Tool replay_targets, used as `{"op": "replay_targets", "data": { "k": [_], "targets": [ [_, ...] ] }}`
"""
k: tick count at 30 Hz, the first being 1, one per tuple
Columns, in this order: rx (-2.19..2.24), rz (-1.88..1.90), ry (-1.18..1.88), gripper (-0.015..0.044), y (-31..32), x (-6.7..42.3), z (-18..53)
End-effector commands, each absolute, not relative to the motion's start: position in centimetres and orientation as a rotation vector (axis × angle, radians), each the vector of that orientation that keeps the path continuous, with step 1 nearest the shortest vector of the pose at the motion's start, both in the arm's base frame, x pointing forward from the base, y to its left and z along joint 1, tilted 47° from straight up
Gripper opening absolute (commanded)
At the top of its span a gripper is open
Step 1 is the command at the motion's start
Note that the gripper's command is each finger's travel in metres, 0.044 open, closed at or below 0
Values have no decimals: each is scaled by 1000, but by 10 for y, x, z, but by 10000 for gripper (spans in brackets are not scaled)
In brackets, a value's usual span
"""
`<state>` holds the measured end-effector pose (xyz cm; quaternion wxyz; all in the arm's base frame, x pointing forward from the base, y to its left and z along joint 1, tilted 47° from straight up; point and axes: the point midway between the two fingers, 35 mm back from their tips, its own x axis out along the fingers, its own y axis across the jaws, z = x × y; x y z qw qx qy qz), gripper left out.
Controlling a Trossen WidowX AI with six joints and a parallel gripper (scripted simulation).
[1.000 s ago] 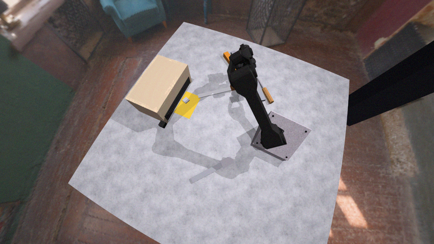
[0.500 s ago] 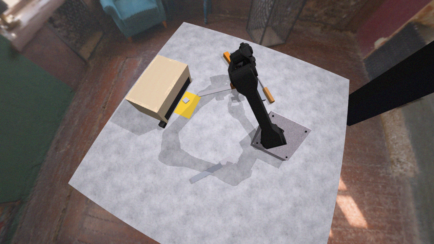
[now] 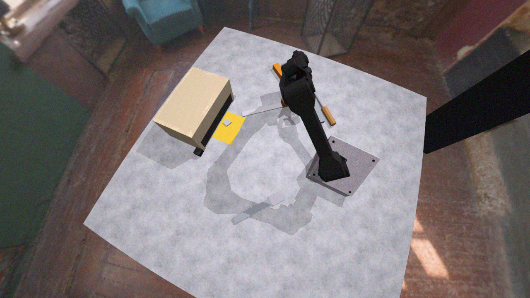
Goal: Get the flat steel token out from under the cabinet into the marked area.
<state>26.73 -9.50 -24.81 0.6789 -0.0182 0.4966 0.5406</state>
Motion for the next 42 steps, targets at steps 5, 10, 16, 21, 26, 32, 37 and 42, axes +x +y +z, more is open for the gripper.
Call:
{"op": "replay_targets", "data": {
  "k": [5,10,16,21,26,32,37,42],
  "targets": [
    [-51,1206,1108,0,-102,273,-252],
    [-52,1206,1108,0,-104,274,-254],
    [-53,1206,1107,0,-106,276,-257],
    [-53,1206,1107,0,-108,278,-258],
    [-54,1207,1106,0,-110,279,-260],
    [-54,1207,1106,0,-110,281,-260],
    [-54,1207,1106,0,-105,286,-256],
    [-54,1207,1105,0,-100,291,-252]
  ]
}}
